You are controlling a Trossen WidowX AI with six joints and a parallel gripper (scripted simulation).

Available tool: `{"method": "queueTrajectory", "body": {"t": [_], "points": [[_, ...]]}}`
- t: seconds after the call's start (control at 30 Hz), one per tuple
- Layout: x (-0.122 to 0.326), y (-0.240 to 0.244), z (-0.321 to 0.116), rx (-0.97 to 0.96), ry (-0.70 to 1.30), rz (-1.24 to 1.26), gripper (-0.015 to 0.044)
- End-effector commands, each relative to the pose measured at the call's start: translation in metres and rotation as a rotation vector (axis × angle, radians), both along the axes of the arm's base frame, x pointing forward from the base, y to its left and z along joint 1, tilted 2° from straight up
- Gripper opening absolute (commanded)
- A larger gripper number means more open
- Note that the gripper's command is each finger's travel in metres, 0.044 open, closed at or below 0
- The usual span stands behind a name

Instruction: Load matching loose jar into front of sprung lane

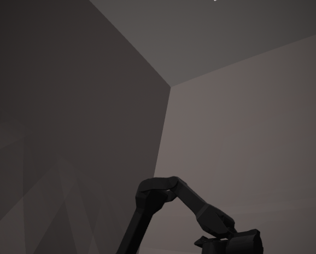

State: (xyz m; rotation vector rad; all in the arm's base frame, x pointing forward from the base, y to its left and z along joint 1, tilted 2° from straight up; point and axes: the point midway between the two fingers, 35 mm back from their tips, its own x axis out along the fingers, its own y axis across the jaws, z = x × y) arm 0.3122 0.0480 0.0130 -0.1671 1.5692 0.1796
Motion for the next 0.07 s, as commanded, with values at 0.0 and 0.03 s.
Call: {"method": "queueTrajectory", "body": {"t": [0.0,0.03], "points": [[-0.013,-0.0033,0.0001,-0.001,0.001,0.003,0.0294],[-0.0163,-0.004,0.0001,-0.001,0.001,0.003,0.0294]]}}
